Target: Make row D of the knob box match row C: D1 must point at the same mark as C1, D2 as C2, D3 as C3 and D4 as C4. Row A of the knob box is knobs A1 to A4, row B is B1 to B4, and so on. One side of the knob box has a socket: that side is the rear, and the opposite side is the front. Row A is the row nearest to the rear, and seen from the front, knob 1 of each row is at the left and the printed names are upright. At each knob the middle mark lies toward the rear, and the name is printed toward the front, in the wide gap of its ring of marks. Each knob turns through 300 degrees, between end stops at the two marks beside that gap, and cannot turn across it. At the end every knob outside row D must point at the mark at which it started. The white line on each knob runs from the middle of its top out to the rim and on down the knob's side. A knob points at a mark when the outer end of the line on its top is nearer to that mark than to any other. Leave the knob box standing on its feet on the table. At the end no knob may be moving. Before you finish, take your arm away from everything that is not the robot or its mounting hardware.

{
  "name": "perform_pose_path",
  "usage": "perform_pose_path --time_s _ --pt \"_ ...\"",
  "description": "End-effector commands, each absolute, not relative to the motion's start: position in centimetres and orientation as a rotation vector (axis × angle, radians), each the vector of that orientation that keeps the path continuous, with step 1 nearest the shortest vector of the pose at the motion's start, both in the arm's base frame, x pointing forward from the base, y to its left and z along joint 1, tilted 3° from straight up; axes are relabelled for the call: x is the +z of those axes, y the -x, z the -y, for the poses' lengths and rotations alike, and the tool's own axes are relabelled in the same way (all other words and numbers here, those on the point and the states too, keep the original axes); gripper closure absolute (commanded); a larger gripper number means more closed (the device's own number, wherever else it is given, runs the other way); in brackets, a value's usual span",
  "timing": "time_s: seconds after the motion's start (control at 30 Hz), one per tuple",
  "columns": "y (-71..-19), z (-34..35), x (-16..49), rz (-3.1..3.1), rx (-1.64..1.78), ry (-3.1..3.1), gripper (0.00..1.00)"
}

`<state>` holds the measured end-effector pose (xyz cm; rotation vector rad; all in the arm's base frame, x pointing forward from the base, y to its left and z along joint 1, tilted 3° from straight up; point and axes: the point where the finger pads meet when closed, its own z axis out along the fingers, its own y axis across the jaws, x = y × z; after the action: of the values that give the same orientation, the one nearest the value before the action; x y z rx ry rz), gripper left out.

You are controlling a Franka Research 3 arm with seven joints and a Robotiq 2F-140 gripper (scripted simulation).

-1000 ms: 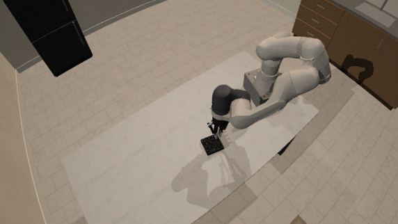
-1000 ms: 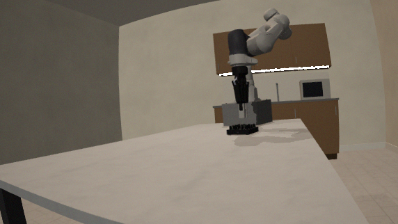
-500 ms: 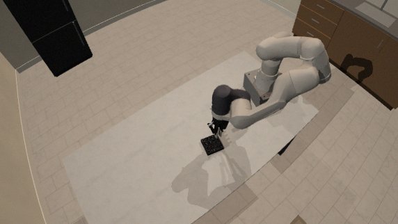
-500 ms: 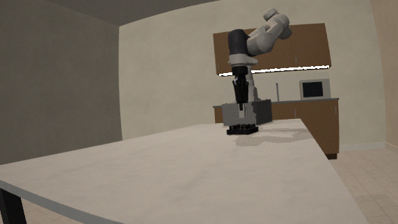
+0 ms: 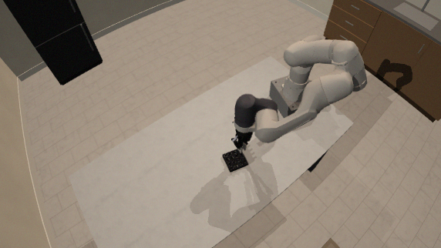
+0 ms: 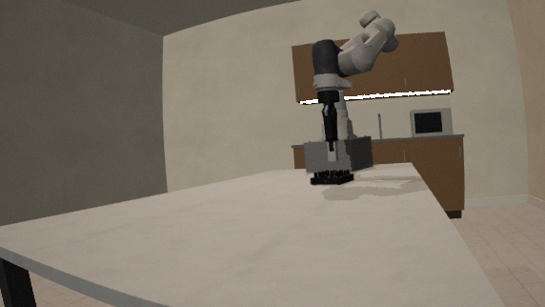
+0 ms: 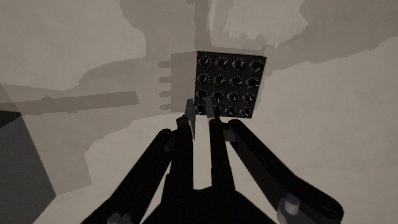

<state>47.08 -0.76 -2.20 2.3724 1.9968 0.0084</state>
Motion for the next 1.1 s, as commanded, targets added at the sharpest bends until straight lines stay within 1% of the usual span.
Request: perform_pose_path --time_s 0.0,1.07 --pt "-46.9 1.01 -2.26 -2.175 0.005 -2.208 0.88" --pt "-46.49 1.19 -2.13 -2.635 -0.024 -1.649 0.88"
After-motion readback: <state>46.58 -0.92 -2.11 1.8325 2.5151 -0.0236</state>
